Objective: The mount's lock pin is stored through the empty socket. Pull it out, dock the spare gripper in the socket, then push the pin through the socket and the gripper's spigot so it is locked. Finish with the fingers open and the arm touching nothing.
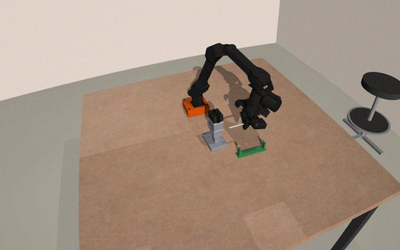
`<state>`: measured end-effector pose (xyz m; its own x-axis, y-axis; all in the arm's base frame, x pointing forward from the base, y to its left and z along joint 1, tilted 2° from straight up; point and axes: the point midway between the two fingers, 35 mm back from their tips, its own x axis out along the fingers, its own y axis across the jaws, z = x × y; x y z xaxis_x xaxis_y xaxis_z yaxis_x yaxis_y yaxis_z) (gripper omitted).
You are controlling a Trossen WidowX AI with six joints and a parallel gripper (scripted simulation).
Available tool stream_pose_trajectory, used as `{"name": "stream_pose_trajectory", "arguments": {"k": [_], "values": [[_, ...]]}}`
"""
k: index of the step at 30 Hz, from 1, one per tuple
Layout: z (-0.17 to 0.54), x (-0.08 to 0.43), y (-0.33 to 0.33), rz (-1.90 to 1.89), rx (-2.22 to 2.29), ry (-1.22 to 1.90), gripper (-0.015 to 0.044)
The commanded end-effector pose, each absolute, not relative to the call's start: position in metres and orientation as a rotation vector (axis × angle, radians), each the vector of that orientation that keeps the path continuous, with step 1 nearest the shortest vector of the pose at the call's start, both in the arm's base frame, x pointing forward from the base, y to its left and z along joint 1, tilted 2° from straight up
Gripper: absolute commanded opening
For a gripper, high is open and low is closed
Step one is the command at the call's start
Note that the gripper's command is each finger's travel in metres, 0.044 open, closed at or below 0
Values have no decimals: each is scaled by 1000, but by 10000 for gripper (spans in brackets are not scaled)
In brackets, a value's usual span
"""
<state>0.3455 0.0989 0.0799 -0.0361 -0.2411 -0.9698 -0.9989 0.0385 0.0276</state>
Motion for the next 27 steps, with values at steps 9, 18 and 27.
{"name": "stream_pose_trajectory", "arguments": {"k": [9,18,27], "values": [[87,315,98,1084,-1347,1409,0],[87,293,95,1092,-1355,1404,0],[61,294,96,1101,-1353,1405,0]]}}
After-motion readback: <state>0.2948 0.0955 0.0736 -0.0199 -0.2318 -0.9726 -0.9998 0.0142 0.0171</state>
